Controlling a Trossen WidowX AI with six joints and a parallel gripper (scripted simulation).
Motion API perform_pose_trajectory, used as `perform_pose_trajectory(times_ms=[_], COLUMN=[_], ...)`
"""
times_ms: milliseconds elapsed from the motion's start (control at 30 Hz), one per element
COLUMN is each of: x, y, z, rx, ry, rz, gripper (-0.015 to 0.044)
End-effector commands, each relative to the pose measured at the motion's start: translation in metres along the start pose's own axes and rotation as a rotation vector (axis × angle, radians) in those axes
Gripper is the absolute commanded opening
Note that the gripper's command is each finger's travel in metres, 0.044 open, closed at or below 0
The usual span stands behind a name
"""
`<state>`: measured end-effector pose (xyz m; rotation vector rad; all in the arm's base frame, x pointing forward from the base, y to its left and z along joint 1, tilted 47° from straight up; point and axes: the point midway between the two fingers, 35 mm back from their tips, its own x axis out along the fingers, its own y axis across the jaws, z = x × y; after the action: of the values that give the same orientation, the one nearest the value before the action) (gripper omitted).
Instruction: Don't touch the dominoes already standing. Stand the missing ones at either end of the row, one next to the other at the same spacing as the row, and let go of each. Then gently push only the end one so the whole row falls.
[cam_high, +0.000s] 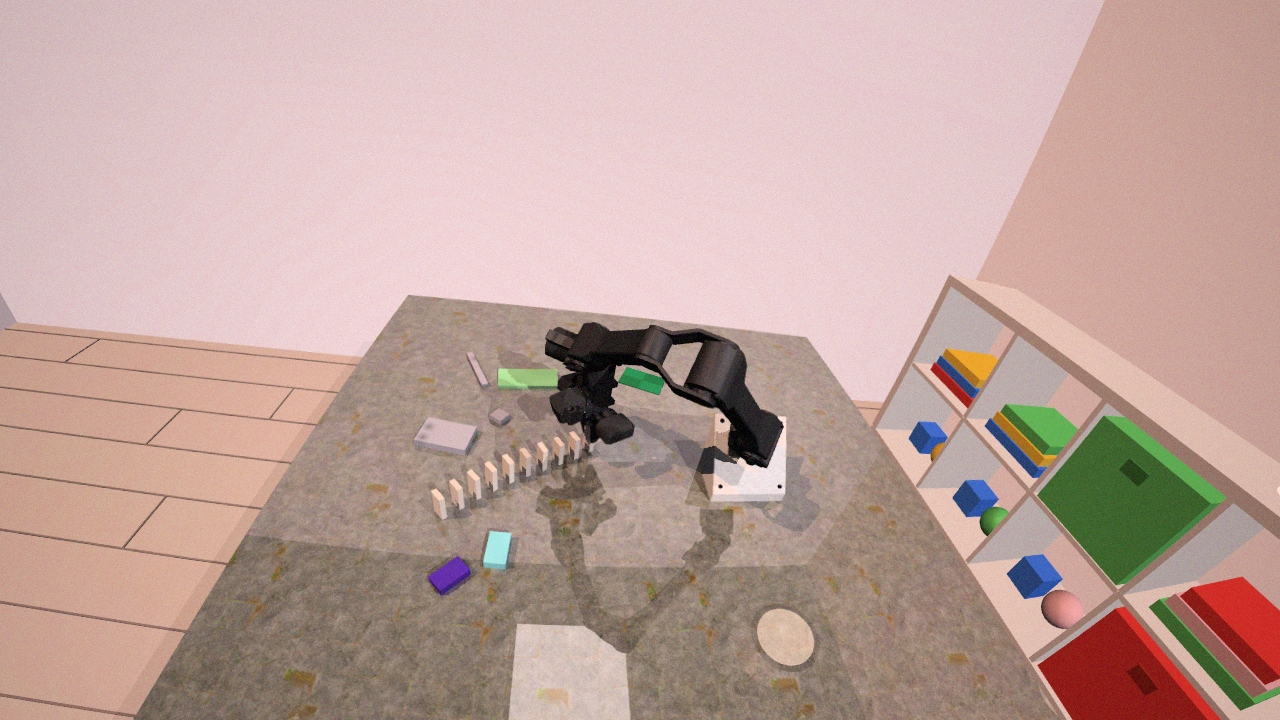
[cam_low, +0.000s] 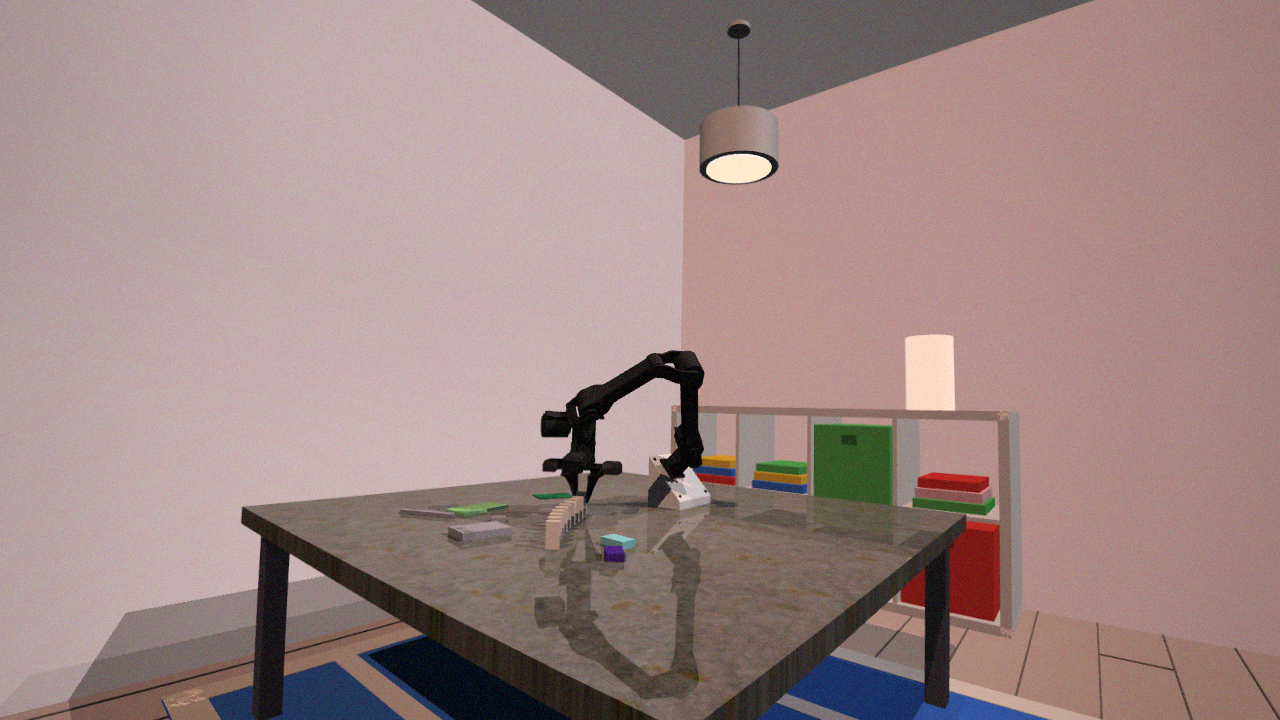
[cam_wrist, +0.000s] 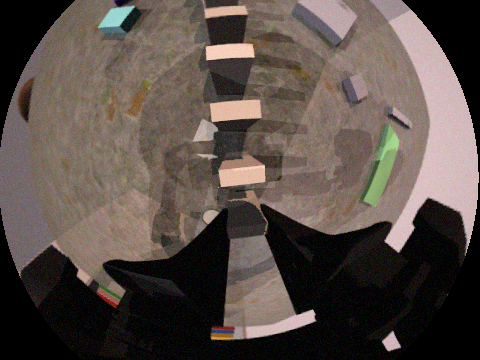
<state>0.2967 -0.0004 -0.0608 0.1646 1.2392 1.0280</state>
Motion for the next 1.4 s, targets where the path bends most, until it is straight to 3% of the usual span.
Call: perform_pose_trajectory(times_ms=[0,67,500,633,900,1067,1167,1367], x=[0.001,0.001,0.001,-0.009,-0.126,-0.129,-0.123,-0.099], y=[0.000,0.000,0.000,-0.002,-0.001,-0.001,-0.002,-0.003], z=[0.000,0.000,0.000,0.001,-0.001,-0.001,-0.004,-0.018], rx=[0.004,0.004,0.004,0.004,0.002,0.002,0.148,0.740], ry=[-0.003,-0.003,-0.003,-0.002,0.004,0.004,0.003,0.001], rz=[0.002,0.002,0.002,0.000,-0.003,-0.003,-0.003,-0.003], gripper=[0.0107,0.0107,0.0440,0.0440,0.0440,0.0440,0.0361,0.0204])
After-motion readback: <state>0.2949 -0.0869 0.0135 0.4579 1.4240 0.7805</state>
